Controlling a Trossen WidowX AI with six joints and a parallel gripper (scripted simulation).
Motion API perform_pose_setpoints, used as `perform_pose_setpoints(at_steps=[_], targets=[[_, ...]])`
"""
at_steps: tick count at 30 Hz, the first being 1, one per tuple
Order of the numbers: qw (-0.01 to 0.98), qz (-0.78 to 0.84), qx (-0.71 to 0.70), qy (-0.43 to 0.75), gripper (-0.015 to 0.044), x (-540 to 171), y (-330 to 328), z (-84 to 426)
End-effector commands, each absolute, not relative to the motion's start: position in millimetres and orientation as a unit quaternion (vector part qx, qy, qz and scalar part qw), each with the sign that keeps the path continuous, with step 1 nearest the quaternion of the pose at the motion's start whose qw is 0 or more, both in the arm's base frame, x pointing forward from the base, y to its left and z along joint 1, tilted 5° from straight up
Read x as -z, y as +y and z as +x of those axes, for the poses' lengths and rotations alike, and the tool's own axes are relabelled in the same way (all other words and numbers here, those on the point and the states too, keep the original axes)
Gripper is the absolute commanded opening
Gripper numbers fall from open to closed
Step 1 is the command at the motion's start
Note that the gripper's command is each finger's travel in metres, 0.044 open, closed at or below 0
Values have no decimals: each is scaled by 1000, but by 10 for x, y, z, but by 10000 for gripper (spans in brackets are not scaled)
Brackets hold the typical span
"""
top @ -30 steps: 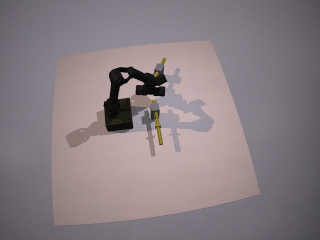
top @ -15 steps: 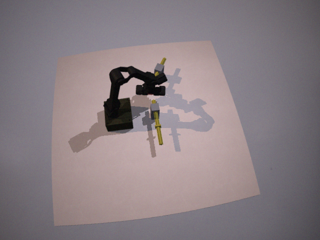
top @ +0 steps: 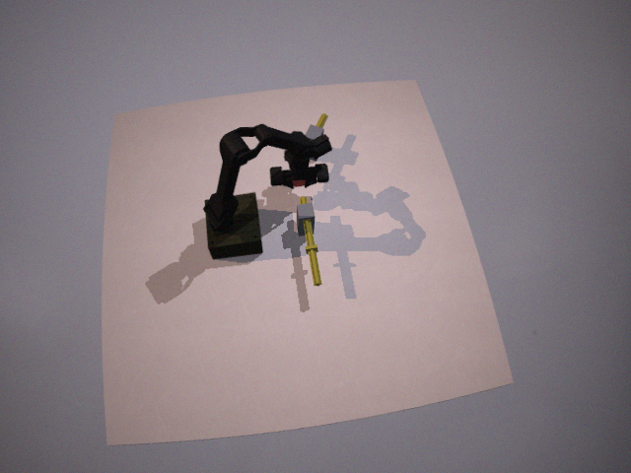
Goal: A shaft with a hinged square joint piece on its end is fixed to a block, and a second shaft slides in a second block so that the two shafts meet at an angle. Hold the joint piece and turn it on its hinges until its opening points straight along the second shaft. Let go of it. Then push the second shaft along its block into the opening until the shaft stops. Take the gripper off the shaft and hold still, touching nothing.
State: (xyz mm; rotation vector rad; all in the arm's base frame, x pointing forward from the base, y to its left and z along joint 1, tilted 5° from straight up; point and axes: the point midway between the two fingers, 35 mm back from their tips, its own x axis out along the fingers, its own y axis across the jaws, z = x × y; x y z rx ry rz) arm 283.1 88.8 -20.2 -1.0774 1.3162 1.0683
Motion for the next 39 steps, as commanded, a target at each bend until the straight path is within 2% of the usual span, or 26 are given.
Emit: perform_pose_setpoints(at_steps=[1,23,28,31,39], targets=[[510,-478,-450,556,0,175,883,2854],[507,-479,-449,558,0,174,879,2852],[507,-479,-449,558,131,174,879,2852],[507,-479,-449,558,147,174,879,2852],[507,-479,-449,558,357,174,879,2852]])
